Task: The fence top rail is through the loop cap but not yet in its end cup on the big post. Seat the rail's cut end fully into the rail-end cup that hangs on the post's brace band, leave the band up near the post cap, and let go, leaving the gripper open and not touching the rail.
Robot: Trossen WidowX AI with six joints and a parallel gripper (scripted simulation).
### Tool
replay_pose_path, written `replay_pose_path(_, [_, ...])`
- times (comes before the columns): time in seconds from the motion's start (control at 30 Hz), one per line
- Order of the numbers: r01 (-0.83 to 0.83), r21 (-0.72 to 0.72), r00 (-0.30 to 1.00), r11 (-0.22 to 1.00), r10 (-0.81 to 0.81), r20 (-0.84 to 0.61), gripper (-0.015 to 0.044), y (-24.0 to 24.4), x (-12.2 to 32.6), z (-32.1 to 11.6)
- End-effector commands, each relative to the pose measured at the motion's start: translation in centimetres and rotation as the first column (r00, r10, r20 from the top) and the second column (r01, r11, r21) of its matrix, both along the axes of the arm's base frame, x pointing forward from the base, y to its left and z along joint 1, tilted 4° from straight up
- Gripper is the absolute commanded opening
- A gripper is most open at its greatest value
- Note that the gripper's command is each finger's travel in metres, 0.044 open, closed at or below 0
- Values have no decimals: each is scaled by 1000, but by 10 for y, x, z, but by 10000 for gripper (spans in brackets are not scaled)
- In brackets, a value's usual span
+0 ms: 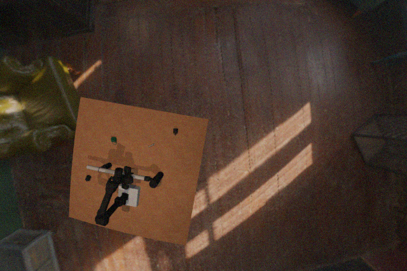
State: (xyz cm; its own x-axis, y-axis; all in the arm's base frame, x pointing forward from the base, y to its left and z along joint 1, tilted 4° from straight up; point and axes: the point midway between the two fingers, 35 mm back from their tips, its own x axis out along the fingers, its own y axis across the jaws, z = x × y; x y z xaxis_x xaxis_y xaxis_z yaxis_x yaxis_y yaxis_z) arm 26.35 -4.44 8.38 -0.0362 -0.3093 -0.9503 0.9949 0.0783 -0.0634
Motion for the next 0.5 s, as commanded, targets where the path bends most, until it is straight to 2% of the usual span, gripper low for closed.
replay_pose_path(0.0, [-2, -10, 1000, 1000, 2, 3, 0, -2, 1, 1])
replay_pose_path(0.47, [0, 0, 1000, 1000, 0, 0, 0, -2, 0, 0])
